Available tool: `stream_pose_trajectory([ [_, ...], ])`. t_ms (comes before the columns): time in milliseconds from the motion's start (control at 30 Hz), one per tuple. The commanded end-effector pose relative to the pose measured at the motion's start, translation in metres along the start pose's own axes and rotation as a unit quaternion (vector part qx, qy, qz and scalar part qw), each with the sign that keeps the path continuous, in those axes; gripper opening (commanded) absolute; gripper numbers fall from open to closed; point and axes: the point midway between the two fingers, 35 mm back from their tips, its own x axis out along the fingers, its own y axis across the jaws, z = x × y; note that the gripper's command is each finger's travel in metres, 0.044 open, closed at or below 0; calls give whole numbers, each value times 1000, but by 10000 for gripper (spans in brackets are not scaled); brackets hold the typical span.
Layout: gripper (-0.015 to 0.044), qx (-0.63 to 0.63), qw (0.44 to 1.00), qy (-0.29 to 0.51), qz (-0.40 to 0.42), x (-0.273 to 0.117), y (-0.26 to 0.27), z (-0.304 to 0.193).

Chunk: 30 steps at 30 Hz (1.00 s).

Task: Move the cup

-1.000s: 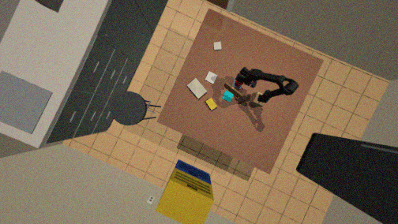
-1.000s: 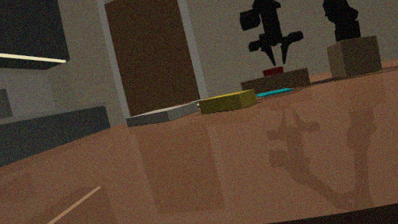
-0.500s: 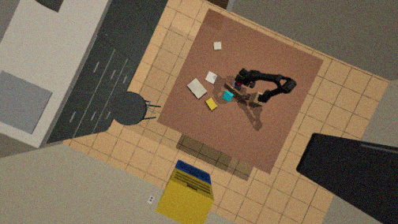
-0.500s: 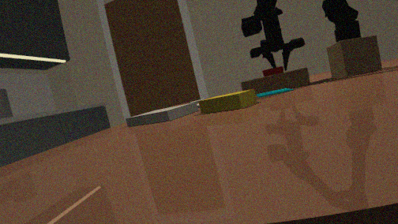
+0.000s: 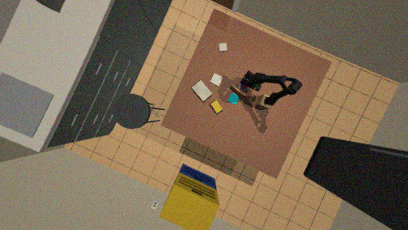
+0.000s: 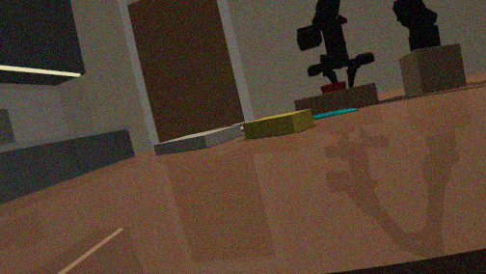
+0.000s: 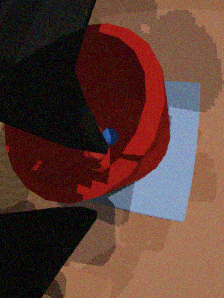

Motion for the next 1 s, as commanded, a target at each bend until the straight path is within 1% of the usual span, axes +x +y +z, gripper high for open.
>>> stream_pose_trajectory([
  [0, 148, -1, 1000, -1, -3, 2, -2, 0],
  [133, 43, 0, 1000, 0, 0, 0, 0, 0],
  [333, 3, 0, 1000, 0, 0, 0, 0, 0],
  [600, 0, 0, 1000, 0, 0, -6, 1, 0],
  [967, 0, -1, 1000, 0, -1, -46, 4, 1],
])
